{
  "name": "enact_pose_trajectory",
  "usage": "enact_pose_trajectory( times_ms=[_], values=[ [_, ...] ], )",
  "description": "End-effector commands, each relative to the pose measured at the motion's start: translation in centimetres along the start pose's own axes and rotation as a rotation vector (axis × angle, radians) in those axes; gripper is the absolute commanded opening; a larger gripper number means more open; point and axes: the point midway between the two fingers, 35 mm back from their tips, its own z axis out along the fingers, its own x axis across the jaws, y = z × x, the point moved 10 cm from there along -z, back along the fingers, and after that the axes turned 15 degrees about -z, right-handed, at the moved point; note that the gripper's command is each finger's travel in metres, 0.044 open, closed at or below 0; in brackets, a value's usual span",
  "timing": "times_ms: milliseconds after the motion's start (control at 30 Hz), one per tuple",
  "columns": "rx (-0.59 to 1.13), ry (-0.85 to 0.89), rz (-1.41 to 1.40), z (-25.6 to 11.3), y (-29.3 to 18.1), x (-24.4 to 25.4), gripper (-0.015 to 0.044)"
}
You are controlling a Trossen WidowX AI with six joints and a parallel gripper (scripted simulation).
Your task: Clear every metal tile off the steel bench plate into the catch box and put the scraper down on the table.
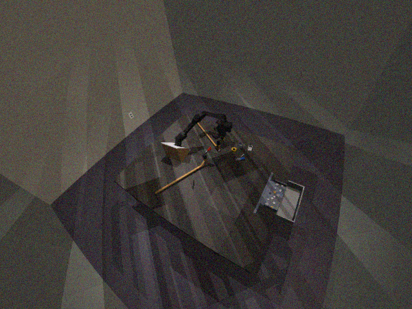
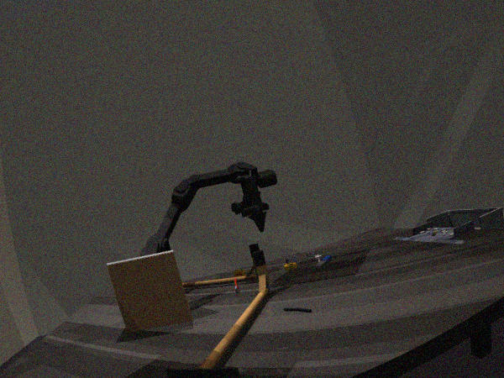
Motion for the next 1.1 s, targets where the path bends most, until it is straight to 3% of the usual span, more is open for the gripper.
enact_pose_trajectory(
  times_ms=[0,1067],
  values=[
    [0.011,0.008,0.056,-0.2,-0.7,1.8,0.0000],
    [0.076,0.086,0.551,-2.0,-2.8,19.4,0.0000]
  ],
)
